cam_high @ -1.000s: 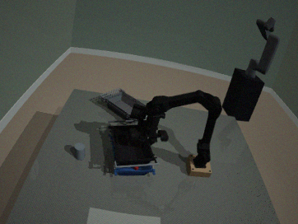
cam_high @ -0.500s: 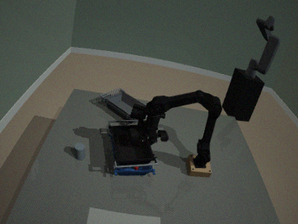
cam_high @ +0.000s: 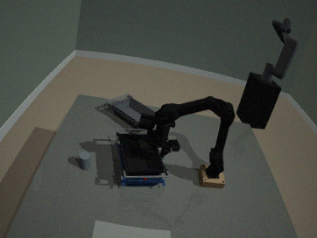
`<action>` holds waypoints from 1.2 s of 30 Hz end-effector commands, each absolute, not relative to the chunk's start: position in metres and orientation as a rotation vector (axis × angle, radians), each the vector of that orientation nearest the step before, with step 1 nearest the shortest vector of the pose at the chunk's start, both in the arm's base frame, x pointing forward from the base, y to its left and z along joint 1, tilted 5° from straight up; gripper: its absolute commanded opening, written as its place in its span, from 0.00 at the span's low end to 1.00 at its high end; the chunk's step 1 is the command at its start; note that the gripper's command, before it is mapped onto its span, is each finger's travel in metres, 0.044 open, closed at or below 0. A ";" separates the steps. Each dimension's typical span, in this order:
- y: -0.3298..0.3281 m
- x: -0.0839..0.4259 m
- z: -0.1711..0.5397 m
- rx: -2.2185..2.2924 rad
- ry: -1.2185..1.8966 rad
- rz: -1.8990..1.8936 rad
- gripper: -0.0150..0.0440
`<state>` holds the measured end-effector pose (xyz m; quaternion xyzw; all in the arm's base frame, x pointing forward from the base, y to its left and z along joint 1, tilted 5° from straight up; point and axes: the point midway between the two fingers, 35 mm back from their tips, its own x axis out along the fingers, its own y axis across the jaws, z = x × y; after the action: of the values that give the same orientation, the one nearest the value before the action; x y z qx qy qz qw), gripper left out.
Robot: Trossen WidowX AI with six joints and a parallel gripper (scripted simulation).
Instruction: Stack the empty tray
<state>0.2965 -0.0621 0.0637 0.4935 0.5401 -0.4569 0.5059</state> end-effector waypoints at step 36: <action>-0.068 0.302 0.133 1.187 1.304 -1.104 1.00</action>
<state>0.3017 -0.0668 0.1199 0.4932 0.5413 -0.4585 0.5035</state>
